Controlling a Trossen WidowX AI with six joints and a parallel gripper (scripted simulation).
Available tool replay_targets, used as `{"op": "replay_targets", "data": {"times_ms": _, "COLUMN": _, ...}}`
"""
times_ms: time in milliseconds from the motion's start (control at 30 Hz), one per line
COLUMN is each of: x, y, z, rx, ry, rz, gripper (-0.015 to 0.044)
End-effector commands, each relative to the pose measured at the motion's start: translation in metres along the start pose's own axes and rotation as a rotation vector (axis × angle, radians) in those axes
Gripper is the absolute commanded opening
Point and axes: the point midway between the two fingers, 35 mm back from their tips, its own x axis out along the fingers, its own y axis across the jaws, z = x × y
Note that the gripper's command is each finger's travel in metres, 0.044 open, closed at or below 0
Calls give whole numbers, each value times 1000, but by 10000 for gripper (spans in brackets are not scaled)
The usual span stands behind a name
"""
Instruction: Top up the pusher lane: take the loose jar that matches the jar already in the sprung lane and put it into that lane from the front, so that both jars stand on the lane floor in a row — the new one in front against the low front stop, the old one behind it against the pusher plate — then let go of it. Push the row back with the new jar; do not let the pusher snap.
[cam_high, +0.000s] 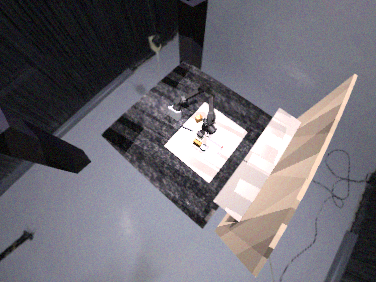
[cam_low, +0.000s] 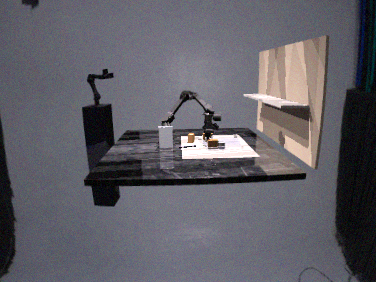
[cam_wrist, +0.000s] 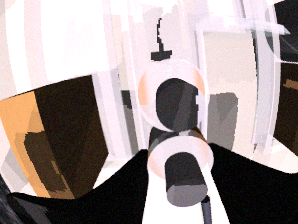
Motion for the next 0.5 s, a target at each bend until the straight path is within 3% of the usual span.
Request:
{"op": "replay_targets", "data": {"times_ms": 0, "x": 0, "y": 2, "z": 7, "rx": -15, "ry": -23, "rz": 7, "gripper": 0}}
{"op": "replay_targets", "data": {"times_ms": 467, "x": 5, "y": 2, "z": 6, "rx": -15, "ry": -23, "rz": 7, "gripper": 0}}
